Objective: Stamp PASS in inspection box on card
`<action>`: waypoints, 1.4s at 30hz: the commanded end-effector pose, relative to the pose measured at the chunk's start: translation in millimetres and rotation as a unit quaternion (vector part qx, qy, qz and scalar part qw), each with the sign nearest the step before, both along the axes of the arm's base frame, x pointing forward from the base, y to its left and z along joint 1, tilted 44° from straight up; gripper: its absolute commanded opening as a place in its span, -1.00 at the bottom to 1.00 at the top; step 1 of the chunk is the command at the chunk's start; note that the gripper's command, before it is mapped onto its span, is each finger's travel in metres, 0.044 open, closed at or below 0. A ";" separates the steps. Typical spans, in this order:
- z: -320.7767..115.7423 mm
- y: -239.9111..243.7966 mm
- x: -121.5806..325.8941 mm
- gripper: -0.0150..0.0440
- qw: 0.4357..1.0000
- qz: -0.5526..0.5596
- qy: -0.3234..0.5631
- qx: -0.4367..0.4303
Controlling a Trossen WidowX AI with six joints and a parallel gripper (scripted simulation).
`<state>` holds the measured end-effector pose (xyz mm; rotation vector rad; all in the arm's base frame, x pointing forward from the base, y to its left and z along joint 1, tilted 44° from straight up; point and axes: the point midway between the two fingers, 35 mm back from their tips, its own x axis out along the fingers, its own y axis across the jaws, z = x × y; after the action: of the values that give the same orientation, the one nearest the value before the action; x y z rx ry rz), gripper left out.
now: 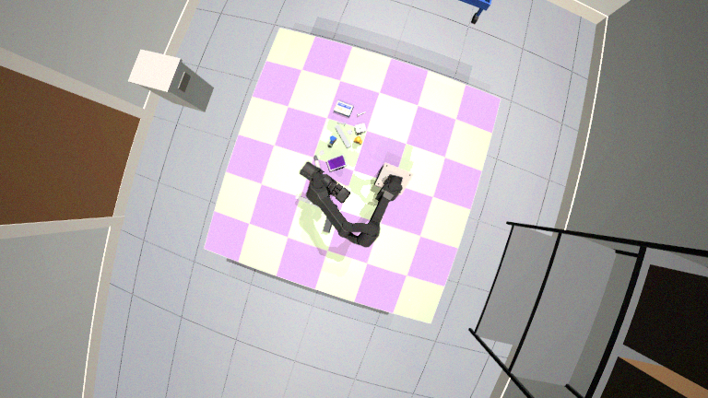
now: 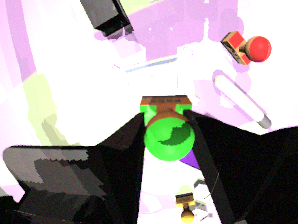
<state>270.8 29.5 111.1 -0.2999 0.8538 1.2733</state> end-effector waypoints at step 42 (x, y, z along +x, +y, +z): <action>-19.9 20.3 4.3 -0.49 1.000 0.004 -0.008 0.001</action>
<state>275.7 47.5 93.6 -0.3211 0.8375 1.2759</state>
